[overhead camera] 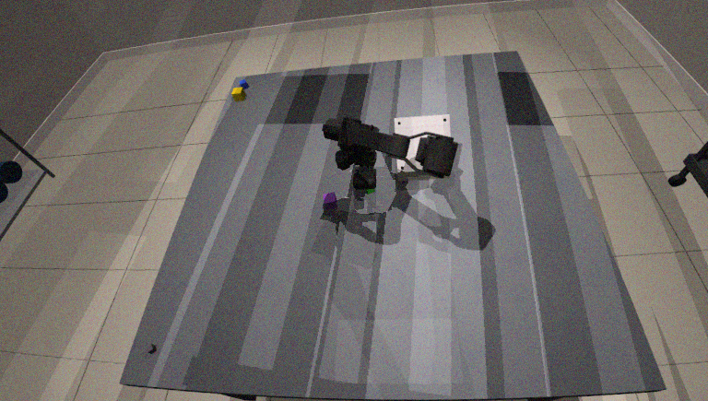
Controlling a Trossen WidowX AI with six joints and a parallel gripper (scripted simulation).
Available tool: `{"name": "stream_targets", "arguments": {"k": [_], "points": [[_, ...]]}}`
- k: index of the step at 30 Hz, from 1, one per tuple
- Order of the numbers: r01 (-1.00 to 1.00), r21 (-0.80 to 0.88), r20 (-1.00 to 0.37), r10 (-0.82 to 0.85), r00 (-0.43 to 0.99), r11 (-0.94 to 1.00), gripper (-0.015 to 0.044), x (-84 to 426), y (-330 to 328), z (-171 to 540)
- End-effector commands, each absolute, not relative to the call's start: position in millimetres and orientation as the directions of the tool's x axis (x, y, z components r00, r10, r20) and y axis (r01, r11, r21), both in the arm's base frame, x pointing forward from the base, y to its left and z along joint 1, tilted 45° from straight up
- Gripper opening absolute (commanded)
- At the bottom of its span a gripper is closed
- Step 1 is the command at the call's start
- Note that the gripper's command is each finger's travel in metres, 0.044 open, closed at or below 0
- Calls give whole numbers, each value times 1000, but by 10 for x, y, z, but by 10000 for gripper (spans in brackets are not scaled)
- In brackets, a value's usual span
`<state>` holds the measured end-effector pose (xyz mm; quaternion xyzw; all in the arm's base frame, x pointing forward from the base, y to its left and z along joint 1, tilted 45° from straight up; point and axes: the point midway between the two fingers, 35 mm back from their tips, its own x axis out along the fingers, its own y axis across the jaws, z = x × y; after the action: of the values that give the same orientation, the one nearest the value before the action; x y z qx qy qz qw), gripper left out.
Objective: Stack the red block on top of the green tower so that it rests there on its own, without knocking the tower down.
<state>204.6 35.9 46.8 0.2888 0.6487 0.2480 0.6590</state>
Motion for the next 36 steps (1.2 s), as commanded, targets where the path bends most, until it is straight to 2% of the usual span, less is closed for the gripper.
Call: {"name": "stream_targets", "arguments": {"k": [1,10,27,36], "points": [[51,706,-709,705,39,707,0,2052,367,469],[51,705,-709,704,39,707,0,2052,337,499],[50,703,-712,702,36,710,440,2048,357,470],[50,703,-712,702,36,710,440,2048,357,470]]}}
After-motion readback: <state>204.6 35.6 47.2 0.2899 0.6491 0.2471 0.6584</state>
